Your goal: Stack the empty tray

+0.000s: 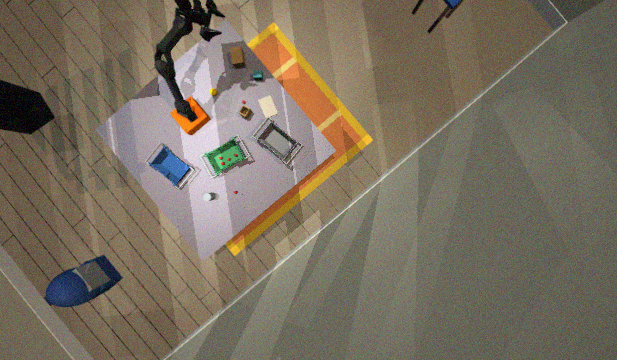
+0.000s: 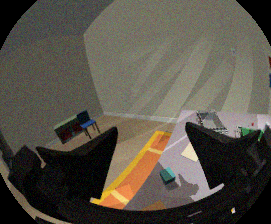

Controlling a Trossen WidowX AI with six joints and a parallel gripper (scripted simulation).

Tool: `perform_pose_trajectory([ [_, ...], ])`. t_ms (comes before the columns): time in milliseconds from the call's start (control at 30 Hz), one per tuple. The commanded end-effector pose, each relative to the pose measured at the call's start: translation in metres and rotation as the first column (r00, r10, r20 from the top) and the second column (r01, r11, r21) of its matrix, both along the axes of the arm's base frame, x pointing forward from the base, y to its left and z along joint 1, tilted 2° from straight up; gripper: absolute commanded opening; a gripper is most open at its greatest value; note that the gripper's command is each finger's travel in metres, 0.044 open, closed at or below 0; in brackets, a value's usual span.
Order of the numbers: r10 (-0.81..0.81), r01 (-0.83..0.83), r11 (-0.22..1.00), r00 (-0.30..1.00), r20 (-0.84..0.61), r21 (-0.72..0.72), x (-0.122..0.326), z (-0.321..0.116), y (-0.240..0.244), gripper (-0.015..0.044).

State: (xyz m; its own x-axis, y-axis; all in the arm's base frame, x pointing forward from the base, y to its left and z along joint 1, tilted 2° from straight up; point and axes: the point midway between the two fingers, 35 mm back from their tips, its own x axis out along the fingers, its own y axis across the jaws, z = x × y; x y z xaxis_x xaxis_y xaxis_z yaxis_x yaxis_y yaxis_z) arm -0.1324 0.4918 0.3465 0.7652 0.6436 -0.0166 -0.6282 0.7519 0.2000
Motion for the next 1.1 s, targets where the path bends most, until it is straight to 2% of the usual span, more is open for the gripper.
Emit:
perform_pose_trajectory([
  [0,0.000,0.000,1.000,1.000,0.000,0.000,0.000,0.000,0.000,0.0374],
  [233,0.000,0.000,1.000,1.000,-0.002,0.001,0.002,0.000,0.001,0.0190],
  [300,0.004,-0.004,1.000,1.000,-0.011,0.003,0.021,0.000,0.013,0.0138],
  [367,0.004,0.000,0.997,0.999,0.041,-0.081,0.044,-0.005,0.024,0.0089],
  [533,0.031,0.036,0.940,0.981,0.191,-0.338,0.095,-0.023,0.043,0.0089],
  [600,0.067,0.066,0.878,0.964,0.258,-0.475,0.125,-0.035,0.050,0.0089],
  [700,0.151,0.117,0.735,0.932,0.330,-0.667,0.174,-0.055,0.055,0.0089],
  [833,0.269,0.168,0.527,0.897,0.351,-0.833,0.229,-0.079,0.053,0.0089],
  [1067,0.478,0.209,0.114,0.845,0.238,-0.971,0.319,-0.122,0.030,0.0089],
])
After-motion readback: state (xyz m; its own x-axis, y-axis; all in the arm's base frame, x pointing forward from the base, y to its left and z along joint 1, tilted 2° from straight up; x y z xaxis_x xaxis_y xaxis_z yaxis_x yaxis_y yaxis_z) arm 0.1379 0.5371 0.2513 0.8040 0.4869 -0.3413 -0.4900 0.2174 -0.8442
